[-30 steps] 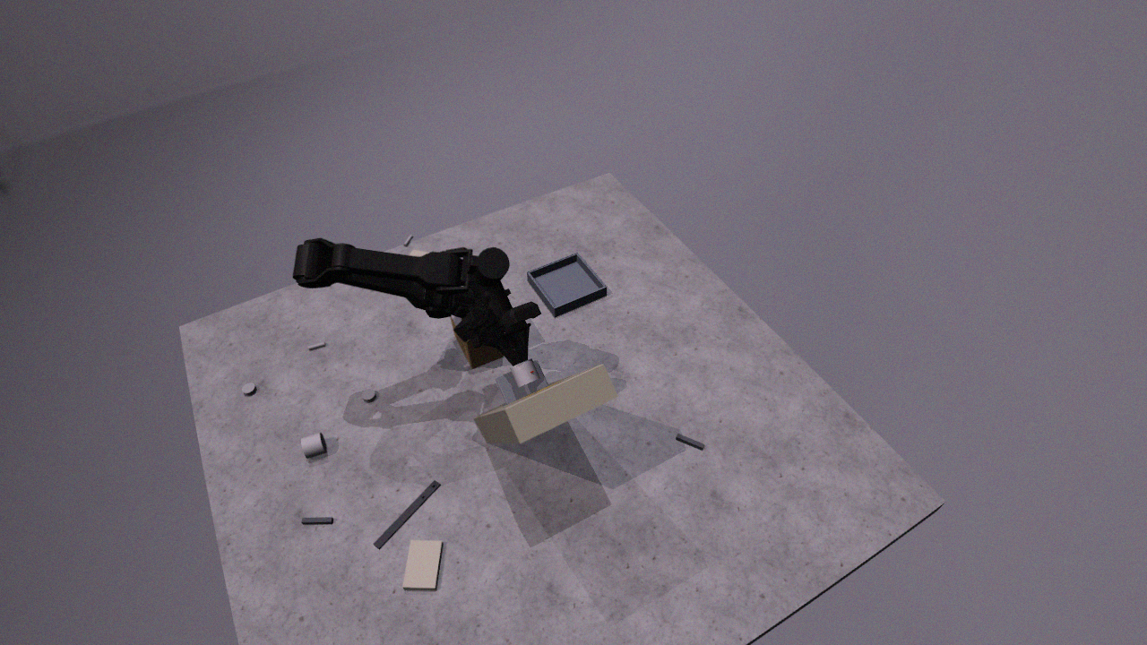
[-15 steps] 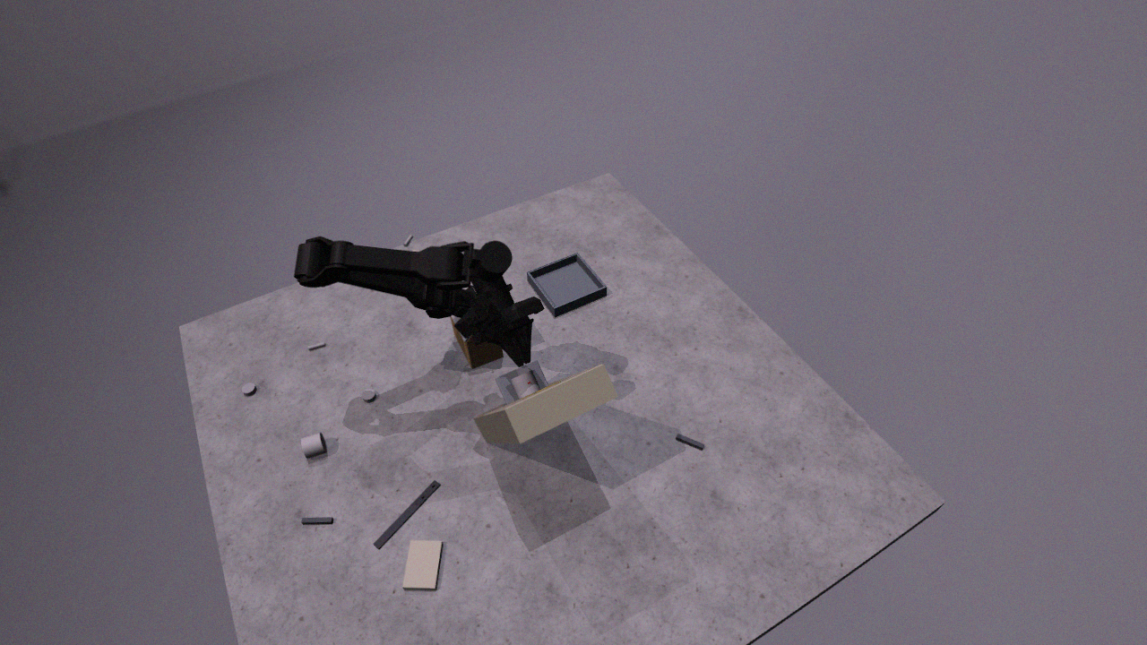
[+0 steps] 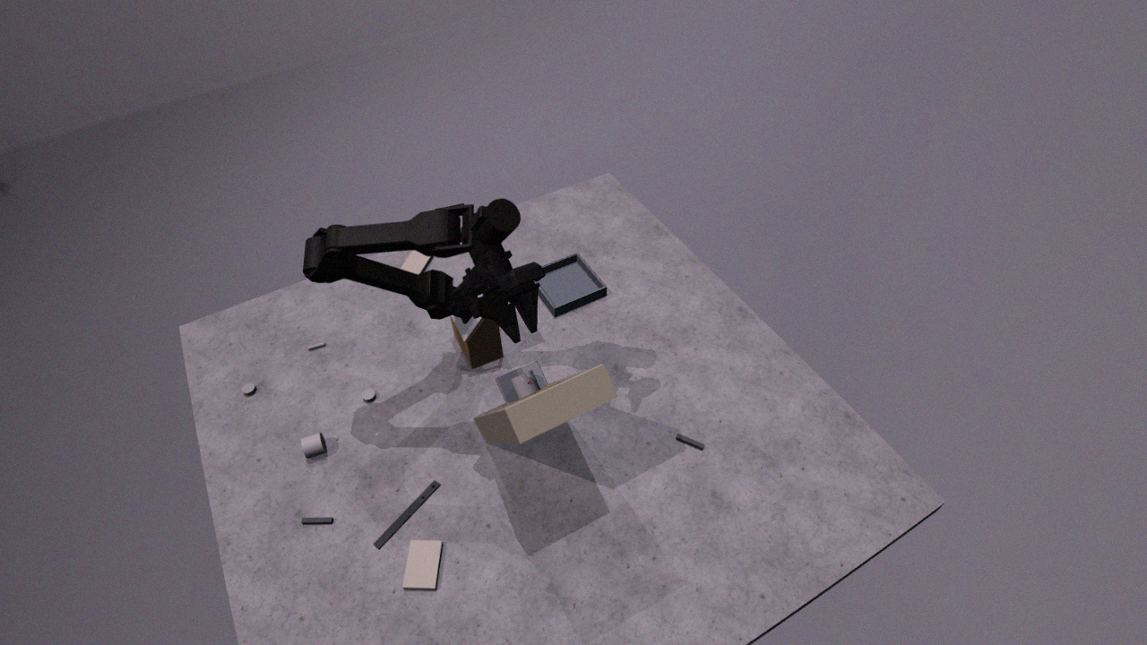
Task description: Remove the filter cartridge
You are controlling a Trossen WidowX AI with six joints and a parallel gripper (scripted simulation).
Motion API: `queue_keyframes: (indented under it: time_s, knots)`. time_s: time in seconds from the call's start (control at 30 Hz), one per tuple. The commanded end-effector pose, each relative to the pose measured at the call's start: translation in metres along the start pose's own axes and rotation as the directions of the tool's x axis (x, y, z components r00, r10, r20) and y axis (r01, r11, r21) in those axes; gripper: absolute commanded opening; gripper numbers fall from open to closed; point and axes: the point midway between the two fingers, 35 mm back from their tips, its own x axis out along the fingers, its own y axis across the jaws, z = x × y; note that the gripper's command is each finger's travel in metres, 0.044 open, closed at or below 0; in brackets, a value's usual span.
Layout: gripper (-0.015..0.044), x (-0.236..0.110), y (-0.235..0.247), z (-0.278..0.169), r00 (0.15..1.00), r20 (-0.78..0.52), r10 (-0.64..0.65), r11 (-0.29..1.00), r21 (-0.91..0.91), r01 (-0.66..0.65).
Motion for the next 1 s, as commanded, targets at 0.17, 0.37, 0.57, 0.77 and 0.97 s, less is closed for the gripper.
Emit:
queue_keyframes:
  time_s: [0.17, 0.37, 0.57, 0.77, 0.97]
  knots:
    - [0.0305, 0.007, -0.025, -0.009, 0.990, -0.044, -0.132, 0.889, -0.448, 0.099]
    - [0.0305, 0.026, -0.097, -0.025, 0.917, -0.100, -0.386, 0.337, -0.941, 0.039]
    - [0.0305, 0.027, -0.105, -0.026, 0.904, -0.104, -0.415, 0.264, -0.965, 0.010]
    - [0.0305, 0.033, -0.107, -0.027, 0.904, -0.105, -0.415, 0.264, -0.964, 0.009]
    - [0.0305, 0.042, -0.111, -0.029, 0.904, -0.107, -0.415, 0.265, -0.964, 0.008]
